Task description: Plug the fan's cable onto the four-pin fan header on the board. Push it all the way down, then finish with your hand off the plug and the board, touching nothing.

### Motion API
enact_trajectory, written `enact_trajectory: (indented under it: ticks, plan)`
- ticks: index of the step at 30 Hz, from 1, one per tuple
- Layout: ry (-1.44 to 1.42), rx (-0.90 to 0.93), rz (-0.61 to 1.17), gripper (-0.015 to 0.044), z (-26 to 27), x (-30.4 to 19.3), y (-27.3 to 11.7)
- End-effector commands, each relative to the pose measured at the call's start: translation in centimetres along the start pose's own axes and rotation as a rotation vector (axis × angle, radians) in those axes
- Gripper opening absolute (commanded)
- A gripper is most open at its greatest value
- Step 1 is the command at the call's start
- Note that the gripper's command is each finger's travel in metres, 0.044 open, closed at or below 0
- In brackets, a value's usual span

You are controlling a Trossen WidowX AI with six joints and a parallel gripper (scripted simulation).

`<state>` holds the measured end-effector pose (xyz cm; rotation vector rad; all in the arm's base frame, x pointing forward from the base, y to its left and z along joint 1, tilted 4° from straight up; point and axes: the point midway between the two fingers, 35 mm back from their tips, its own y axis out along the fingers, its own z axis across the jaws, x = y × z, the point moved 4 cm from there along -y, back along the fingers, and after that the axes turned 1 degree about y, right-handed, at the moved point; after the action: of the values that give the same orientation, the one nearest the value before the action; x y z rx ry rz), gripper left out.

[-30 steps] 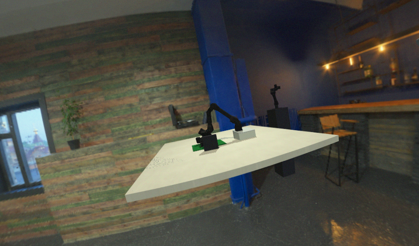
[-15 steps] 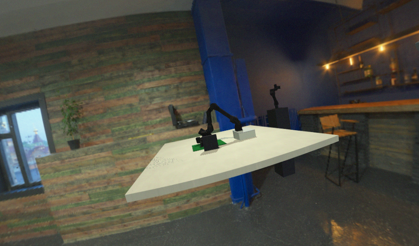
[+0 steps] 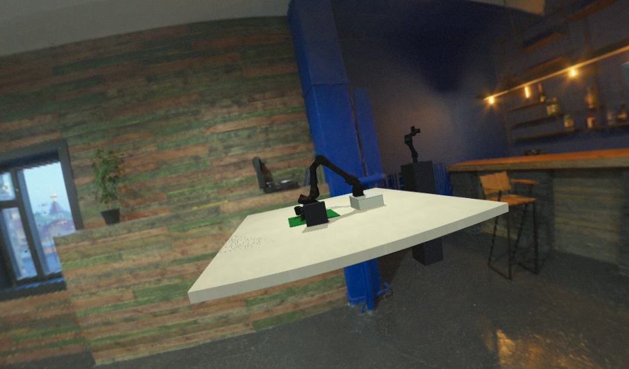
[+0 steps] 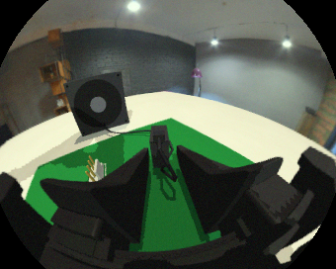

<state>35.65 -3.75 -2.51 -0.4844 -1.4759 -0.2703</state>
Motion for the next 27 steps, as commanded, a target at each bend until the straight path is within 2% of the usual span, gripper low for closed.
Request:
enact_trajectory:
  ticks: [1, 27]
  plan:
    - [-0.003, -0.008, 0.013, 0.014, -0.3, -0.3, -0.6]
    - [-0.001, -0.007, 0.046, 0.014, -0.1, 0.1, -4.7]
